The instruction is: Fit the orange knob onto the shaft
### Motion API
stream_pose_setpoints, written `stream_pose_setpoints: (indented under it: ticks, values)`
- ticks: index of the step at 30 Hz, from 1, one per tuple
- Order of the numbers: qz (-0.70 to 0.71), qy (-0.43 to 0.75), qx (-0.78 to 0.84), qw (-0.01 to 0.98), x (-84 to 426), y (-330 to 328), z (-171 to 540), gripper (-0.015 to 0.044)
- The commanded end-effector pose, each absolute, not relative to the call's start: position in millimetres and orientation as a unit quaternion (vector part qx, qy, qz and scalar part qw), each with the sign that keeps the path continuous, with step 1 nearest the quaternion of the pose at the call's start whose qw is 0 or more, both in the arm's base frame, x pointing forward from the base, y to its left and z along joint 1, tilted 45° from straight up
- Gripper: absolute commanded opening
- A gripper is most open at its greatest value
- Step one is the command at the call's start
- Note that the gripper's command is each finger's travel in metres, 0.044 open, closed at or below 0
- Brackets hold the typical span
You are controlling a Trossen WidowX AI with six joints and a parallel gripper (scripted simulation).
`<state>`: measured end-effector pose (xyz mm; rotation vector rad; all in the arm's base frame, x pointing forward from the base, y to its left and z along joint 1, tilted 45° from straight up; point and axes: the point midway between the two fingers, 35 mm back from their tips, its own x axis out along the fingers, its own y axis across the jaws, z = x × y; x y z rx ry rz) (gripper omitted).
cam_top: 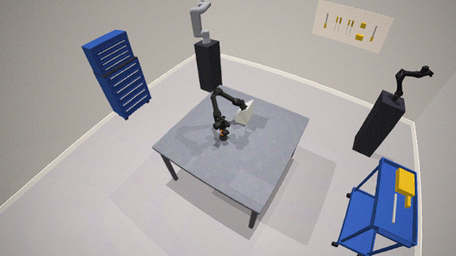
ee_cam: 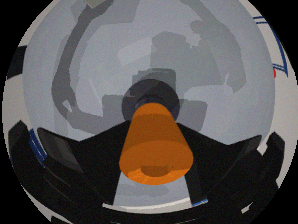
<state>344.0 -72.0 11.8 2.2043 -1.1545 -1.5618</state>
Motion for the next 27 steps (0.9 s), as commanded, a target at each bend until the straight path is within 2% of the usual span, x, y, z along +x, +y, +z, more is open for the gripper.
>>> stream_pose_setpoints:
  ticks: [1,9,15,27]
  values:
    - [-0.529,-0.390,0.747,0.103,344.3,-71.9,11.6,0.0000]
    - [-0.531,-0.387,0.746,0.106,344.0,-69.4,14.6,0.0000]
    - [-0.565,-0.335,0.733,0.176,344.6,-69.9,13.9,0.0000]
    - [-0.567,-0.332,0.732,0.180,344.1,-71.9,11.6,0.0000]
